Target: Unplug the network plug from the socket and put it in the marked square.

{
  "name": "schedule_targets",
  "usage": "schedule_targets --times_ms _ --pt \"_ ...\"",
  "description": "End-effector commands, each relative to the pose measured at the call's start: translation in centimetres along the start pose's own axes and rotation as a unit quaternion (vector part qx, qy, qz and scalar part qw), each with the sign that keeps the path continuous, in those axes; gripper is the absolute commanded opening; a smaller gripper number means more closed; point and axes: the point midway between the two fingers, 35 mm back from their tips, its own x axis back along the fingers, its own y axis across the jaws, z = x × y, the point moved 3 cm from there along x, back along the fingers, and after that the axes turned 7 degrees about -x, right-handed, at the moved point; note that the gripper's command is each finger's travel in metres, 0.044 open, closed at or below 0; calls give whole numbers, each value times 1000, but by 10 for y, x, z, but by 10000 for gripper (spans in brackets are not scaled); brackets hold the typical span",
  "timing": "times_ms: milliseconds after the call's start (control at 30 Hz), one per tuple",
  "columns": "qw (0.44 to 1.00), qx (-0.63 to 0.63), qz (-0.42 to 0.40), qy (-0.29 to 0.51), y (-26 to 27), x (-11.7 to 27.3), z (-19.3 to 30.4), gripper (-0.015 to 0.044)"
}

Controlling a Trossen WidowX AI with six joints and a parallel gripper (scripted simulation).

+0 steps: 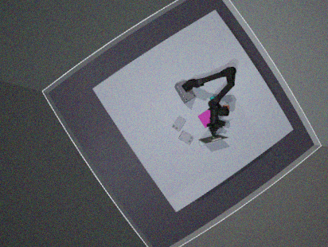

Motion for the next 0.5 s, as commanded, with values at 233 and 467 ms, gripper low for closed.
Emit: schedule_targets --times_ms 233,467 --pt "1000 3 -1 1 0 7 2 0" --pt "1000 3 -1 1 0 11 2 0"
